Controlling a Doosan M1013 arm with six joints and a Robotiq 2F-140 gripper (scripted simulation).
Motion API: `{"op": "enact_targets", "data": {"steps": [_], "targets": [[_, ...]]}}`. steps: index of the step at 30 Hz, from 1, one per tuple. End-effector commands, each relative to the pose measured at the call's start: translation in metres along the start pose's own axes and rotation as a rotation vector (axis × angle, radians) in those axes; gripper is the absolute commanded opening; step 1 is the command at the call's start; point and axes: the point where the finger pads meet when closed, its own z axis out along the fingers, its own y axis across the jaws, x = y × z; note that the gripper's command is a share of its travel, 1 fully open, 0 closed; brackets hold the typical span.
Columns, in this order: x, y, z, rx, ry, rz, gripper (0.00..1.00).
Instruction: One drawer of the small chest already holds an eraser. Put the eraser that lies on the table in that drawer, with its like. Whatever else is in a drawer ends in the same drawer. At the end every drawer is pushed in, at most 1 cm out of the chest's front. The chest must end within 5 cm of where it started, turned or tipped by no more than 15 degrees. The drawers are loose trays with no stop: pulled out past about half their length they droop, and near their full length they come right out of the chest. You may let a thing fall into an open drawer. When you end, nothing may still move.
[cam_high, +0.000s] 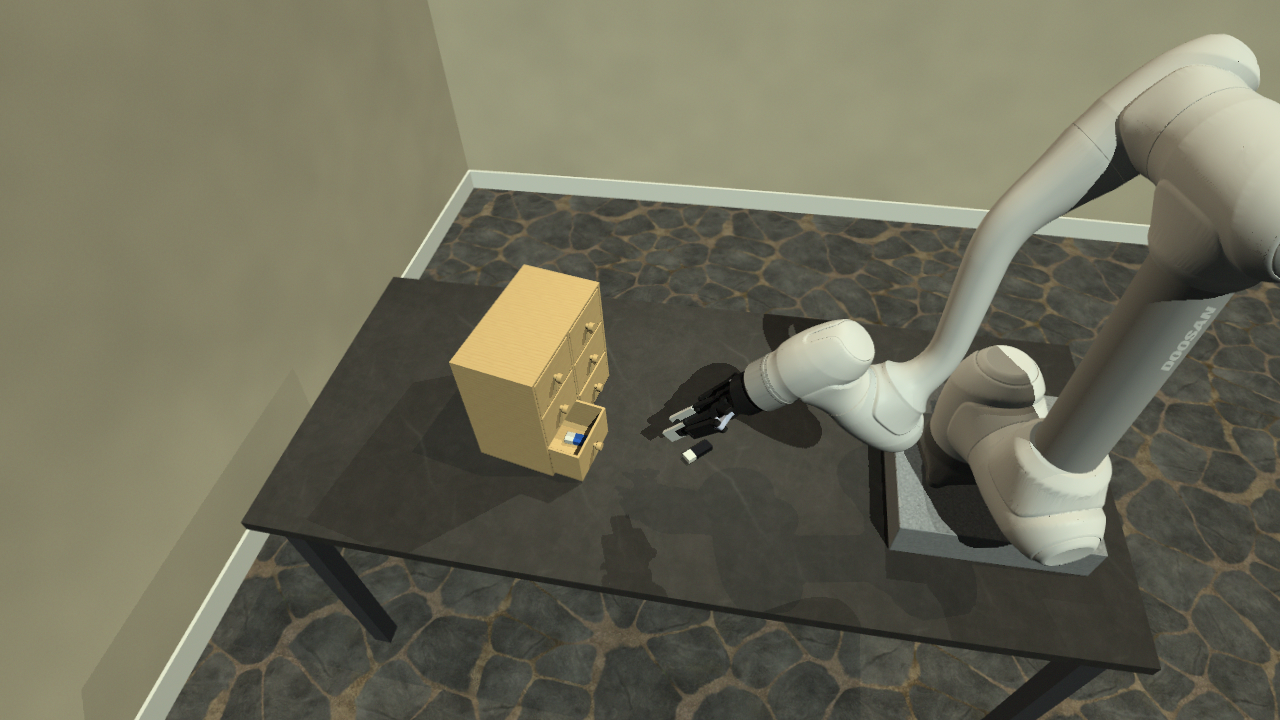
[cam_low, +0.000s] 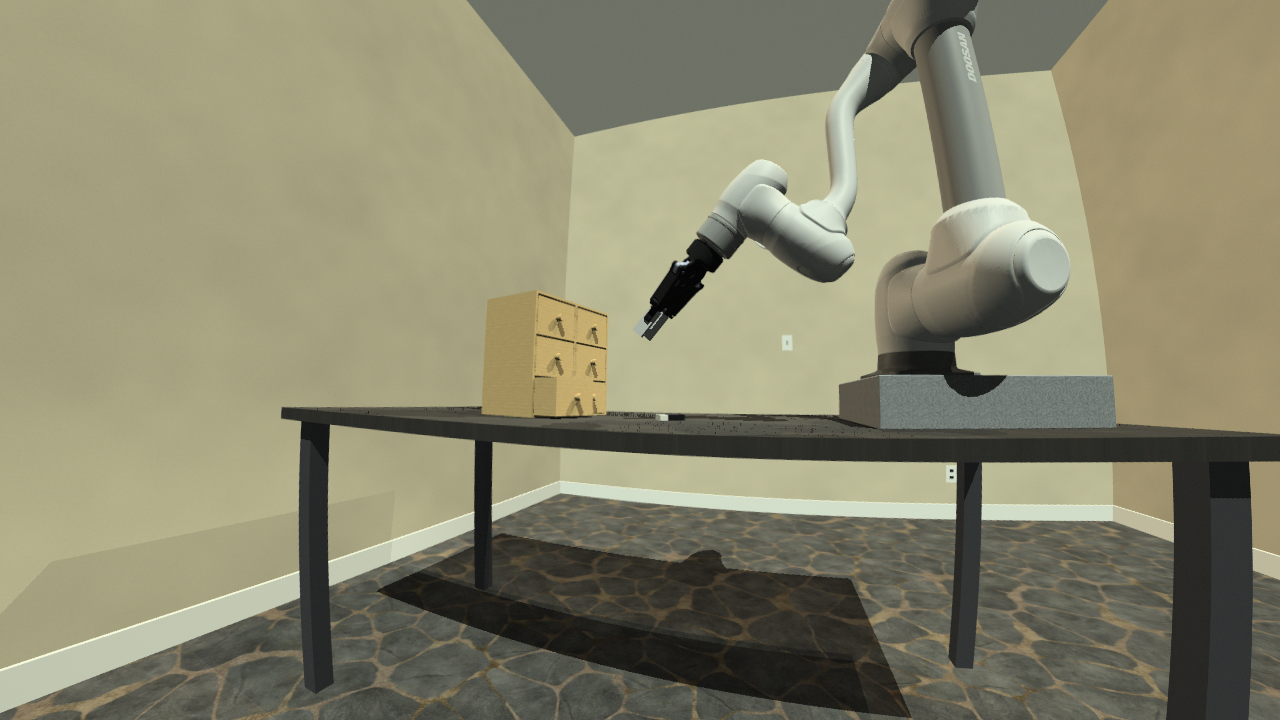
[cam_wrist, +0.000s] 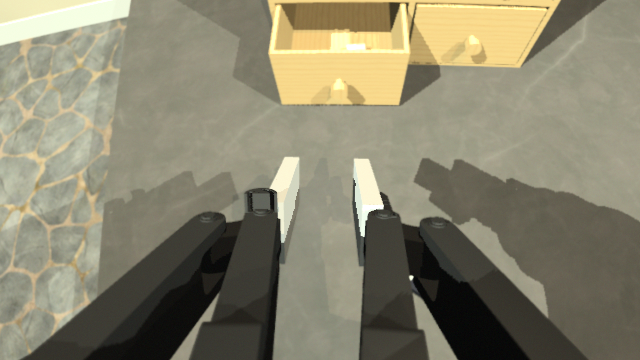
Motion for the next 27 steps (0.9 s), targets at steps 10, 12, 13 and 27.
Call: {"op": "enact_targets", "data": {"steps": [10,12,13,27], "targets": [[0.002,-0.003,-0.047,-0.05,-0.364,0.005,0.2],[0.002,-0.004,-0.053,-0.057,-0.402,0.007,0.2],[0.001,-0.004,-0.056,-0.061,-0.425,0.008,0.2],[0.001,-0.004,-0.068,-0.048,-0.728,0.002,0.2]]}}
